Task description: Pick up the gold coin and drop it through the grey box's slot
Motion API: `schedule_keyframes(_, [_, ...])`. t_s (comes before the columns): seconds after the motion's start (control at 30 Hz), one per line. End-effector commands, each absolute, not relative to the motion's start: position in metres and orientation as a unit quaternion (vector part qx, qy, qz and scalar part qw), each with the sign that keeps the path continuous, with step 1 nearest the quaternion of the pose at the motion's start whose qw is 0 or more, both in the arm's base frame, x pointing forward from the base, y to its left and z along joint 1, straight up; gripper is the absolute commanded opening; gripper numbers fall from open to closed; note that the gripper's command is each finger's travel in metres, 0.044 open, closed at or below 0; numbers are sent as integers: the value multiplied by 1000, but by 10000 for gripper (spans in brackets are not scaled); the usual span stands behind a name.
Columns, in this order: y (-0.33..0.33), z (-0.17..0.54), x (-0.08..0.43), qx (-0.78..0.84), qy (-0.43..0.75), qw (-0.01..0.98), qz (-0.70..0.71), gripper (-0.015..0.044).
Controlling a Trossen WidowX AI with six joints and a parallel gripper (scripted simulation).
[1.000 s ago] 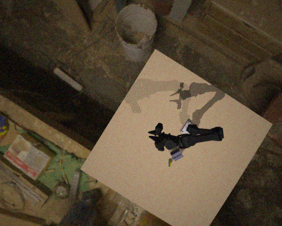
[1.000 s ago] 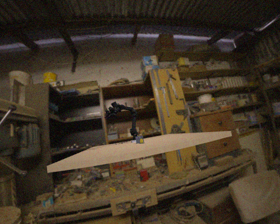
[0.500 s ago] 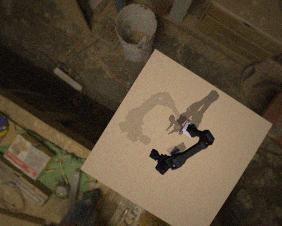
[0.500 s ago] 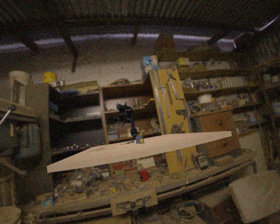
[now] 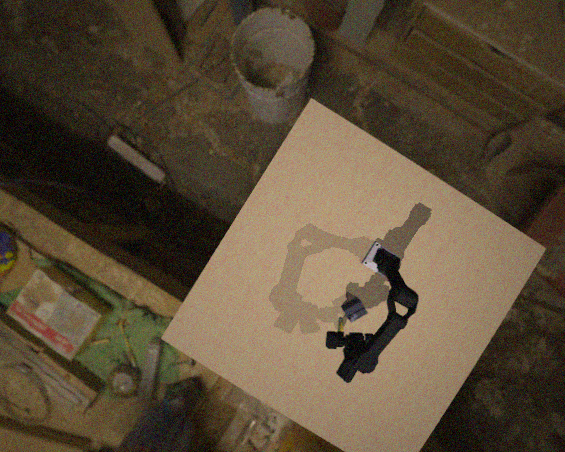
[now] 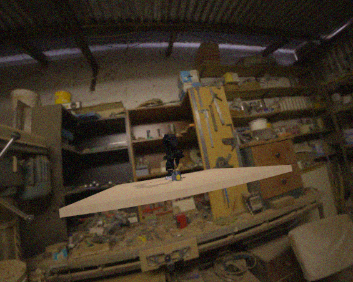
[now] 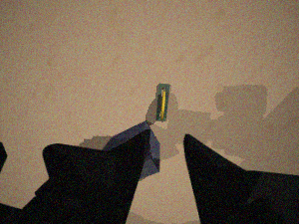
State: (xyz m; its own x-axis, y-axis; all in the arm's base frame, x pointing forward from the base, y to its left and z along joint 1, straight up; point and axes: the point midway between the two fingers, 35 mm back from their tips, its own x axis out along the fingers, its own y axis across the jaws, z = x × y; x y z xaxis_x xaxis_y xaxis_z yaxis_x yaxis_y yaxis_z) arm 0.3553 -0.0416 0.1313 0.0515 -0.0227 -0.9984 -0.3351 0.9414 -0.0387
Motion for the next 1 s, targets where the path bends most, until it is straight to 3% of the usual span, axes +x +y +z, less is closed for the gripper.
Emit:
schedule_keyframes(0.0, [-34, 130, 356, -134, 686, 705, 124, 161])
schedule_keyframes(0.17, [-39, 96, 363, -135, 686, 705, 124, 161])
schedule_keyframes(0.97, [-39, 62, 364, -135, 686, 705, 124, 161])
